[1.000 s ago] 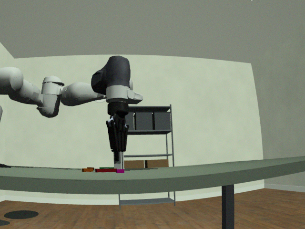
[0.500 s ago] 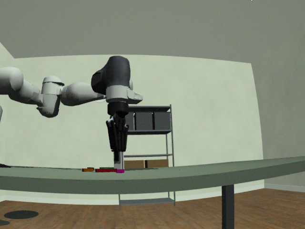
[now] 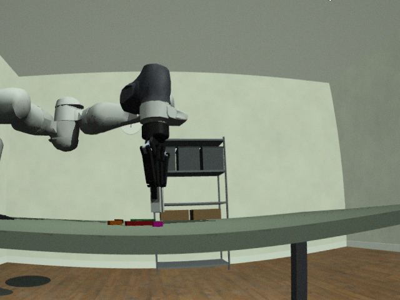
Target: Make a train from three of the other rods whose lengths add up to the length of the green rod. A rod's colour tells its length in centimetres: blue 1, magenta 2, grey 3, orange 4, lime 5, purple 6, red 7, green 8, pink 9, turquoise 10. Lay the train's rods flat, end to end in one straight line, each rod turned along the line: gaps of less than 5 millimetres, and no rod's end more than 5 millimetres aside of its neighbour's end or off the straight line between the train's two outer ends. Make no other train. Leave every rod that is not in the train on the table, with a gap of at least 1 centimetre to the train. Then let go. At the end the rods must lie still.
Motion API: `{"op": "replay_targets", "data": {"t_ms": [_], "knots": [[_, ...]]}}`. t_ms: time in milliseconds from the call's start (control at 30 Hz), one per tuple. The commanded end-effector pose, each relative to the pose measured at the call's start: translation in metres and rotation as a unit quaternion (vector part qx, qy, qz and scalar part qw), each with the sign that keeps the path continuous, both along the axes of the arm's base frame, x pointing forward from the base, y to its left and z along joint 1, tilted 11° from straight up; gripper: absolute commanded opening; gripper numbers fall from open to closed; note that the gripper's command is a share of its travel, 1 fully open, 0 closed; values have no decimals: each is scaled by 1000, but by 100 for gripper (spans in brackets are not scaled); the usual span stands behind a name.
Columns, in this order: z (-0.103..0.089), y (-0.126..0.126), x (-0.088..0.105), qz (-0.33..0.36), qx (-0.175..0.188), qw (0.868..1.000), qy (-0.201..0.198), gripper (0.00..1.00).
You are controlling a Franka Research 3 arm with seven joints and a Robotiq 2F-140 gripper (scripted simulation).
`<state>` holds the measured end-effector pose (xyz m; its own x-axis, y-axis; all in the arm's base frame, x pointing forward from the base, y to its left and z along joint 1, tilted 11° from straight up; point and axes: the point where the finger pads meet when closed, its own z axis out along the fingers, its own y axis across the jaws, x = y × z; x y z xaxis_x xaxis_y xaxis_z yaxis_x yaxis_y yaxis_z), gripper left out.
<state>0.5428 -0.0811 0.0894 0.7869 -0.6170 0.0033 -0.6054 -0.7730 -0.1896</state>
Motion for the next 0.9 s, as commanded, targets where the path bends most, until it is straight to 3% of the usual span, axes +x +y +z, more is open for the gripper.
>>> {"op": "replay_targets", "data": {"t_ms": [0,67,200,333,733,800,867], "knots": [[23,-1,-5,2,3,1000,5,3],[23,-1,-5,2,3,1000,5,3],[51,-5,-8,2,3,1000,5,3],[67,-8,-10,2,3,1000,5,3],[69,-8,-11,4,3,1000,5,3],[70,-3,-23,34,-1,999,0,3],[72,7,-48,92,-8,996,-9,3]]}}
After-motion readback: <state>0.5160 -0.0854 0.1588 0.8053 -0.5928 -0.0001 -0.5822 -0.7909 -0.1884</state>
